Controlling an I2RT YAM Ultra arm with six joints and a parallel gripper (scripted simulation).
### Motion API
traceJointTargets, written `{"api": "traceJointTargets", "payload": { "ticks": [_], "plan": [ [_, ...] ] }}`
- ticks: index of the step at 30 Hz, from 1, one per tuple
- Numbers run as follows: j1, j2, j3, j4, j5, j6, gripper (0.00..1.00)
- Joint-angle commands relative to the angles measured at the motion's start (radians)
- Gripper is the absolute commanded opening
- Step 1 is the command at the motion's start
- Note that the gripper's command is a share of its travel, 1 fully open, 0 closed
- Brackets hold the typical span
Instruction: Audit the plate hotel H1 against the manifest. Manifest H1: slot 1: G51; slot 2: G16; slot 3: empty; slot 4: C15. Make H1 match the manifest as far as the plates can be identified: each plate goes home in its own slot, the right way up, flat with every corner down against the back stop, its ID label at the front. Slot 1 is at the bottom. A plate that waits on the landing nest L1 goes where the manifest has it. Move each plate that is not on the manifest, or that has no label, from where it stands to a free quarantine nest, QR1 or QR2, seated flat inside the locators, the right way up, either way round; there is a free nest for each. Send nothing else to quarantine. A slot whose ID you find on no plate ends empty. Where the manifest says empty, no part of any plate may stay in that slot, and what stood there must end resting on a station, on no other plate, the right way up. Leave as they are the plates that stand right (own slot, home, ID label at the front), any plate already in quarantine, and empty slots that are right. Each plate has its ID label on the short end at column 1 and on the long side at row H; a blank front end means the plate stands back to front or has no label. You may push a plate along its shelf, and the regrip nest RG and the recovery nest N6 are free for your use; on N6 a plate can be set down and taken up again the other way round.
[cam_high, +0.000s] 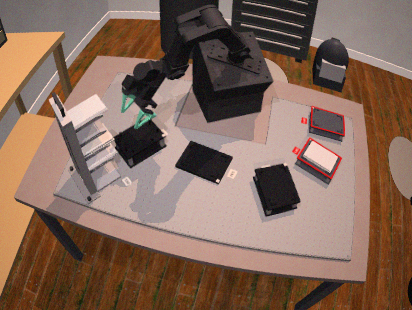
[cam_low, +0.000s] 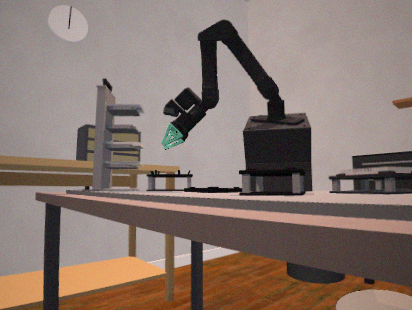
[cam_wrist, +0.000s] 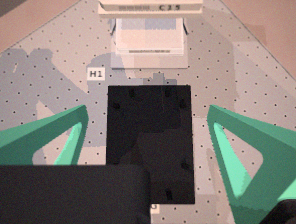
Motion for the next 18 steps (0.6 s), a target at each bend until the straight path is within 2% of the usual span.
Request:
{"api": "traceJointTargets", "payload": {
  "ticks": [1,18],
  "plan": [
    [-0.011,-0.009,0.001,0.021,0.0,-0.001,1.0],
    [-0.006,0.005,0.003,0.035,0.004,0.003,1.0]
  ]
}}
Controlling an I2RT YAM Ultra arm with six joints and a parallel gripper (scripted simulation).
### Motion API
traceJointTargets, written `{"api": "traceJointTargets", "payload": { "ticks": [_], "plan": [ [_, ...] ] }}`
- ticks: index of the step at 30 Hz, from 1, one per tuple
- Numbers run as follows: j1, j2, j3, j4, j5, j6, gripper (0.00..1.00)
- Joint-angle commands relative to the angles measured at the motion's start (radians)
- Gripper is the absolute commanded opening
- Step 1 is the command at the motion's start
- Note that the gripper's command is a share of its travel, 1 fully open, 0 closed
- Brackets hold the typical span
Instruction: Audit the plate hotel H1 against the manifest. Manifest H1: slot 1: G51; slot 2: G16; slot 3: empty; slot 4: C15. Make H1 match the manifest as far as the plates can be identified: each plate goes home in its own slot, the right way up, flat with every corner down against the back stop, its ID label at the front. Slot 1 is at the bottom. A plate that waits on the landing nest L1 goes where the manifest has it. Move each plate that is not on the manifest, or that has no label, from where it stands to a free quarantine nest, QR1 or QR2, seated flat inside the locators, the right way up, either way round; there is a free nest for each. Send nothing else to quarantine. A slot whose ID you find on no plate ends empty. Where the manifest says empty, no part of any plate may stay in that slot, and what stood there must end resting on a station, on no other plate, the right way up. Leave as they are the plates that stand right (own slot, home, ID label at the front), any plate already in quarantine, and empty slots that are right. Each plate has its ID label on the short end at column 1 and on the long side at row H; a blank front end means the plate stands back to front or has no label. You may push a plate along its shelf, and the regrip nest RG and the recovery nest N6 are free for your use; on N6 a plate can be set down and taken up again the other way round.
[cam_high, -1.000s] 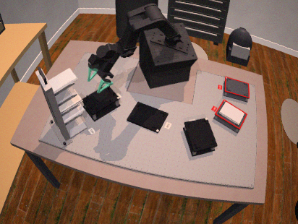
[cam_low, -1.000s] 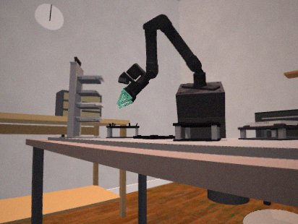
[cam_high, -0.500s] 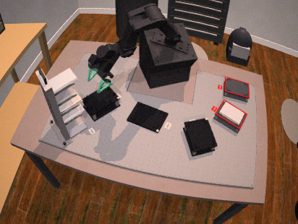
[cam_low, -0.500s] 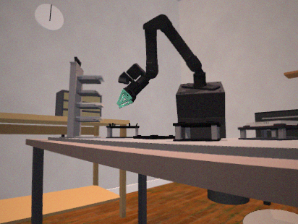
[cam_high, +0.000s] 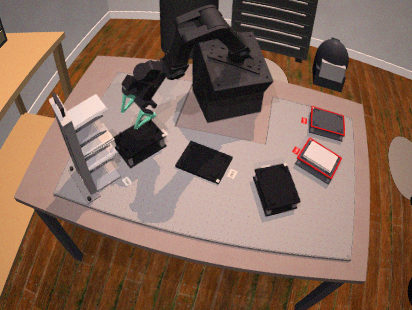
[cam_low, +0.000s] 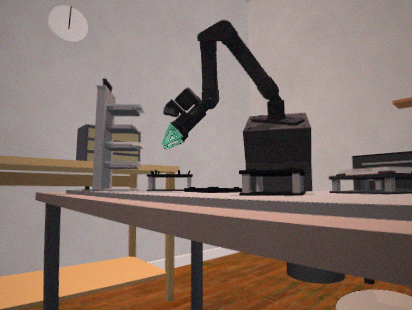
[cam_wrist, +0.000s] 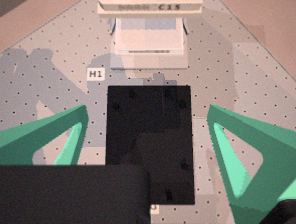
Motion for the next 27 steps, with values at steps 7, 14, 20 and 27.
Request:
{"api": "traceJointTargets", "payload": {
  "ticks": [7,14,20,27],
  "plan": [
    [0.007,0.036,0.007,0.064,0.014,0.011,1.0],
    [0.024,0.087,0.014,0.112,0.029,0.022,1.0],
    [0.039,0.13,0.023,0.151,0.041,0.032,1.0],
    [0.051,0.163,0.032,0.178,0.05,0.039,1.0]
  ]
}}
